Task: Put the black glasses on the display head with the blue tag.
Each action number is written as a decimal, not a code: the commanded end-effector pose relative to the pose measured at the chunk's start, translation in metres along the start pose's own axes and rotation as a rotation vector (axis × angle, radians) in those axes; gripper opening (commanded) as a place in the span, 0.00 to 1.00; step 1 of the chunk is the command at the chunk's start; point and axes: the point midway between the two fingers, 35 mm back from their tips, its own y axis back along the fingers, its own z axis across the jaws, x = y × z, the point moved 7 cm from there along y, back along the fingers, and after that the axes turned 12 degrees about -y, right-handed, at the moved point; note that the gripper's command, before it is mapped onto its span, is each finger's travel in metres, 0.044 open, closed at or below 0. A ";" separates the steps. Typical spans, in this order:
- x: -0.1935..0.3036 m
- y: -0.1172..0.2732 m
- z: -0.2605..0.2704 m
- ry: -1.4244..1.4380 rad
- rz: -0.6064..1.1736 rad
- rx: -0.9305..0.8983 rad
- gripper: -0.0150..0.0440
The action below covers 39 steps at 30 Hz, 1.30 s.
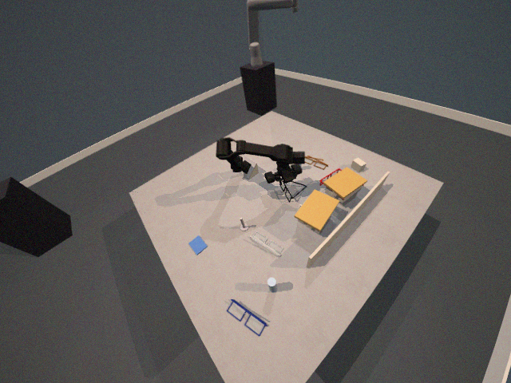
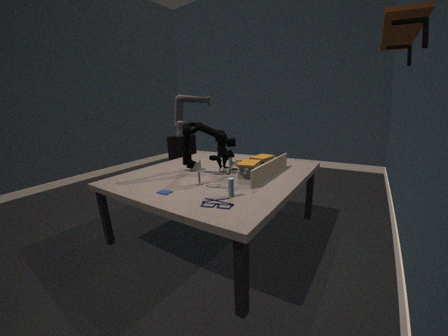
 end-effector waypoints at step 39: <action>0.001 -0.014 0.000 0.005 -0.001 0.005 0.25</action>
